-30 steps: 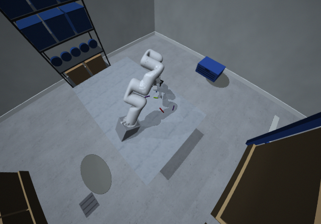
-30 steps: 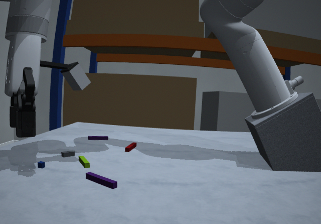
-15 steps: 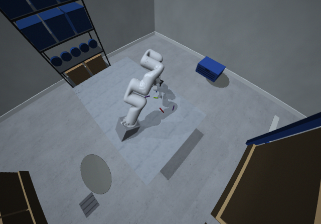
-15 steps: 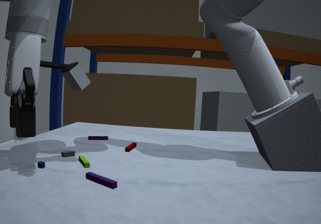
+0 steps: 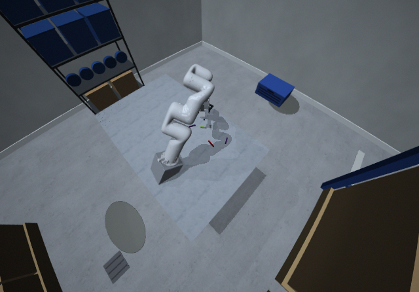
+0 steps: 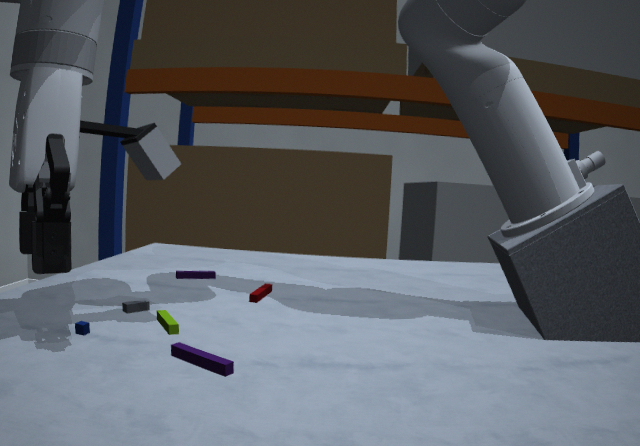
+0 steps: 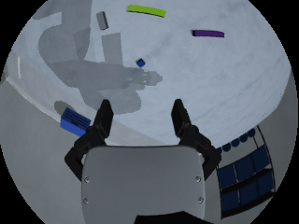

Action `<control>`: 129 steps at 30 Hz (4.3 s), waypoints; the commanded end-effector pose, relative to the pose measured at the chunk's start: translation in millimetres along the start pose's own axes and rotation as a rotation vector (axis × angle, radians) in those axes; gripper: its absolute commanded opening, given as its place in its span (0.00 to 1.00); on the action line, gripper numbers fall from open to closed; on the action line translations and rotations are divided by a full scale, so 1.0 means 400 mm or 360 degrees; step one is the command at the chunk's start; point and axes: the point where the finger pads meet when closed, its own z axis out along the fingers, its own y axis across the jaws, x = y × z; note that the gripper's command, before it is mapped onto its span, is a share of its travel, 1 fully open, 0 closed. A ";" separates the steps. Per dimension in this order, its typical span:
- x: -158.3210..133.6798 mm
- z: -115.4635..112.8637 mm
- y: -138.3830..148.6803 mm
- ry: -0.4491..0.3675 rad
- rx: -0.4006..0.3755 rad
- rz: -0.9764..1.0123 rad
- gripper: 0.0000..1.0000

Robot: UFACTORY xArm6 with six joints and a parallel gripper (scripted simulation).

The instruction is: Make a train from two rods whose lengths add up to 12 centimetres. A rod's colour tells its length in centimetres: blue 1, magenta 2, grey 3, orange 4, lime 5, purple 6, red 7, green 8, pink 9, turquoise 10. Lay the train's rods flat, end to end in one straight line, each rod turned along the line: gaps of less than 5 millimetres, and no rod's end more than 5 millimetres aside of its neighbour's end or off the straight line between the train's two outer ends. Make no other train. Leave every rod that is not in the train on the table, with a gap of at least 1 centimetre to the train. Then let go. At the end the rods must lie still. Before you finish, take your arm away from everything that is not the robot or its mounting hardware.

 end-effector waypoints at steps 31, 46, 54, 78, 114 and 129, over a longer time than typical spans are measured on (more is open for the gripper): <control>-0.003 -0.003 -0.001 -0.0005 0.0001 0.0001 1.00; 0.102 -0.002 -0.042 -0.0004 0.0003 0.0001 1.00; 0.204 -0.002 -0.066 -0.0004 0.0001 0.0001 1.00; 0.206 -0.002 -0.066 -0.0004 0.0001 0.0001 1.00; 0.206 -0.002 -0.066 -0.0004 0.0001 0.0001 1.00; 0.206 -0.002 -0.066 -0.0004 0.0001 0.0001 1.00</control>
